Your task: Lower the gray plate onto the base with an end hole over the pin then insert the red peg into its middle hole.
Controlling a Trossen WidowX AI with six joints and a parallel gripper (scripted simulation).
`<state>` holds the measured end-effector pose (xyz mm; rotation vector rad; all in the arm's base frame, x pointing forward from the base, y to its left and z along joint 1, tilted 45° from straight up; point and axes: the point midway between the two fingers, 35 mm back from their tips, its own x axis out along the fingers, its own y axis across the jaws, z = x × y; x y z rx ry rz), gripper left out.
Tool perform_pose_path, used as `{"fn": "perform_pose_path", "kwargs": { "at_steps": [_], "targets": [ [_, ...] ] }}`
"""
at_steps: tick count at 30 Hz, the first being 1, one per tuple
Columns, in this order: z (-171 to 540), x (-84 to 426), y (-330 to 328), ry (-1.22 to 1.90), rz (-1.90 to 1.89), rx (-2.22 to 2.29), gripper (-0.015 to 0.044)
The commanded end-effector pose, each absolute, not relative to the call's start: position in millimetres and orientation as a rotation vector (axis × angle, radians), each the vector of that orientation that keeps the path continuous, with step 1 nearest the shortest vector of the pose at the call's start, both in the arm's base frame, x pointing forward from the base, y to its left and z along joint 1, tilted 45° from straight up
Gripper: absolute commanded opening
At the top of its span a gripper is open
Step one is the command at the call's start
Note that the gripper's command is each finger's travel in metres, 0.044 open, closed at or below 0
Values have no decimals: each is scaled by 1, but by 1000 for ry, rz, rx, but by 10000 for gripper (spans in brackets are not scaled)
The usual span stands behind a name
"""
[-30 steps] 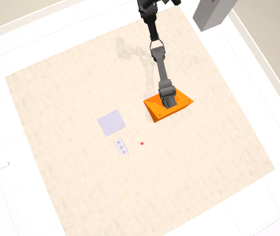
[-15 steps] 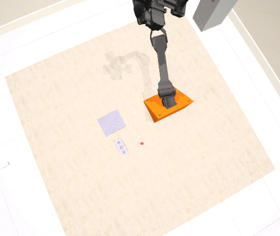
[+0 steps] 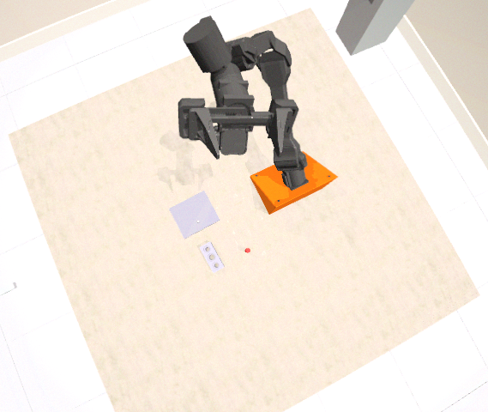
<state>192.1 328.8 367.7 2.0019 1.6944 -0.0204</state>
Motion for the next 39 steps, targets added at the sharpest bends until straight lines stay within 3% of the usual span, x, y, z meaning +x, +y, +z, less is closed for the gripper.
{"fn": "perform_pose_path", "kwargs": {
  "at_steps": [1, 13, 25, 31, 39],
  "targets": [
    [329, 221, 330, 1589, -184, 1985, 440],
    [166, 314, 286, 1118, -839, 1693, 440],
    [23, 349, 170, 766, -1321, 964, 440],
    [-15, 360, 124, 656, -1439, 609, 440],
    [-31, 359, 103, 652, -1442, 598, 440]
  ]
}}
